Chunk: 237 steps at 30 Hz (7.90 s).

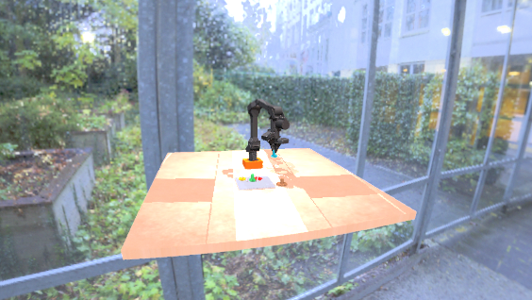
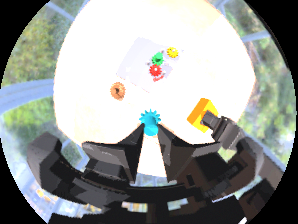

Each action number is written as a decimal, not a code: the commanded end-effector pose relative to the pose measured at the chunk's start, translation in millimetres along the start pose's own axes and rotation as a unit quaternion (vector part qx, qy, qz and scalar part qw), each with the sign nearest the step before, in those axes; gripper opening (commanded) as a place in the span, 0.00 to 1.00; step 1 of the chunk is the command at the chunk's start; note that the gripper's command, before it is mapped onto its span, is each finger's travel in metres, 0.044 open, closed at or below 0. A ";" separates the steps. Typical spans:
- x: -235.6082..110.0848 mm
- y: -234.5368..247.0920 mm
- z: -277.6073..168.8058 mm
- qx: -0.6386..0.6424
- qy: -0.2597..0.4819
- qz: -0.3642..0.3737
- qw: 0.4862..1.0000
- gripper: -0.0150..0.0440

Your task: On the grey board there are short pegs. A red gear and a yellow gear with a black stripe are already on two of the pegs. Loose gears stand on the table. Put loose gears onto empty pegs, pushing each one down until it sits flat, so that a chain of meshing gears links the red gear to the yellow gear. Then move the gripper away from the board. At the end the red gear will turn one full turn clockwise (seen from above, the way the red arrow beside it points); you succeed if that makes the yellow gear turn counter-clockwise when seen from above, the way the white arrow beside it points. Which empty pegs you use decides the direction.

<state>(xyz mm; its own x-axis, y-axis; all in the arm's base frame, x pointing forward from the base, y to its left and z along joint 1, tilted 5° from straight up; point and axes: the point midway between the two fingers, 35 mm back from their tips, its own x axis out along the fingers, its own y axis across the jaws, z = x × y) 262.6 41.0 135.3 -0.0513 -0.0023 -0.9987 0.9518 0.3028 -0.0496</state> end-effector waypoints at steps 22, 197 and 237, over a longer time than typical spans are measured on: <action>21.5 3.1 57.6 0.003 -0.004 -0.001 1.000 0.25; 122.4 -38.6 188.1 0.287 -0.010 -0.003 0.958 0.25; 31.3 -39.6 184.4 0.270 -0.011 -0.001 0.963 1.00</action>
<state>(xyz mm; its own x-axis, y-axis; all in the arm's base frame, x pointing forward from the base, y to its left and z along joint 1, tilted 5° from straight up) 279.7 -147.5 102.4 -0.0478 -0.0274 -0.9985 0.9712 -0.2347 -0.0400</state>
